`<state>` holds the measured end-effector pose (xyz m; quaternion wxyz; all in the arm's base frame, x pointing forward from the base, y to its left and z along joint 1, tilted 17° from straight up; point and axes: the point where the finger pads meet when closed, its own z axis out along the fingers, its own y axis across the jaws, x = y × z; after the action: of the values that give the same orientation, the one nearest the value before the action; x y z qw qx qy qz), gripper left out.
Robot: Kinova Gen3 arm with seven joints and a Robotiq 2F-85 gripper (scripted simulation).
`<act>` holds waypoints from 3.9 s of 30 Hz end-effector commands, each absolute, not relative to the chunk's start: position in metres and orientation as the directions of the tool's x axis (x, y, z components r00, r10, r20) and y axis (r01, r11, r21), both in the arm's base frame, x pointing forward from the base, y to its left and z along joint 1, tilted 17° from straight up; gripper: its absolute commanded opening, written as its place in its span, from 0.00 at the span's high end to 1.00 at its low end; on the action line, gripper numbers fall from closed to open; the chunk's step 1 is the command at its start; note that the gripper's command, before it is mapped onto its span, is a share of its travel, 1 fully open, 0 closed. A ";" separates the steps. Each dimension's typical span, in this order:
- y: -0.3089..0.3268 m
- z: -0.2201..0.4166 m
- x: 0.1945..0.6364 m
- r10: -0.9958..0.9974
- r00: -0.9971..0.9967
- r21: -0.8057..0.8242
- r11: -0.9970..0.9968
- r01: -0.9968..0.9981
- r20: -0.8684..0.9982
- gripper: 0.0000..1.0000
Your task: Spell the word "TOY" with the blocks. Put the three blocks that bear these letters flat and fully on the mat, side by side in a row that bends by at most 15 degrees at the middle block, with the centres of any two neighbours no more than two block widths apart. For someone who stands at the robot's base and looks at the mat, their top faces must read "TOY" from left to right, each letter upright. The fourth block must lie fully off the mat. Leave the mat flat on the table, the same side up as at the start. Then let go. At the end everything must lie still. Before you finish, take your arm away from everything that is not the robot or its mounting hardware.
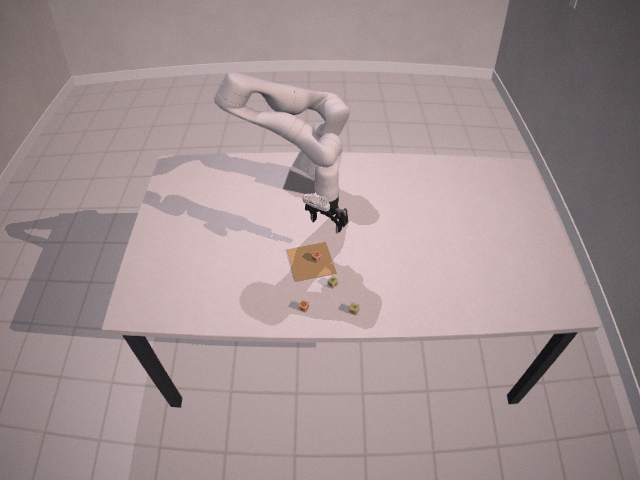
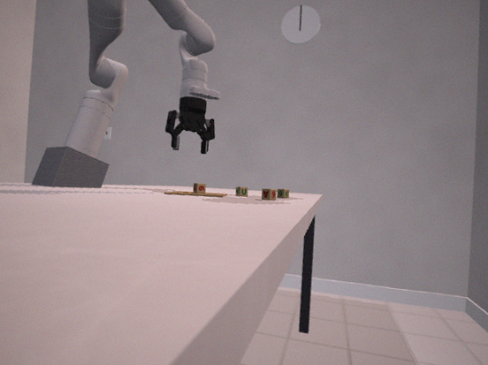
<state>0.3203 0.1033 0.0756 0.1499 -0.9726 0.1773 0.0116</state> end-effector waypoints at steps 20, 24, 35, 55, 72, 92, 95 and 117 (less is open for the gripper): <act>0.104 0.076 0.325 -0.342 0.937 -0.289 -0.892 -0.348 -0.073 0.00; 0.104 0.077 0.328 -0.342 0.937 -0.289 -0.892 -0.348 -0.072 0.00; 0.106 0.078 0.339 -0.342 0.937 -0.291 -0.891 -0.347 -0.069 0.00; 0.108 0.080 0.366 -0.343 0.937 -0.295 -0.891 -0.346 -0.062 0.00; 0.110 0.082 0.388 -0.344 0.937 -0.297 -0.890 -0.345 -0.058 0.00; 0.107 0.083 0.480 -0.345 0.937 -0.295 -0.891 -0.347 -0.060 0.00; 0.105 0.081 0.496 -0.345 0.937 -0.292 -0.891 -0.347 -0.063 0.00; 0.101 0.078 0.521 -0.343 0.937 -0.288 -0.892 -0.349 -0.072 0.00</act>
<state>0.5201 0.1011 0.0775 0.1499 -0.9725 0.1777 0.0104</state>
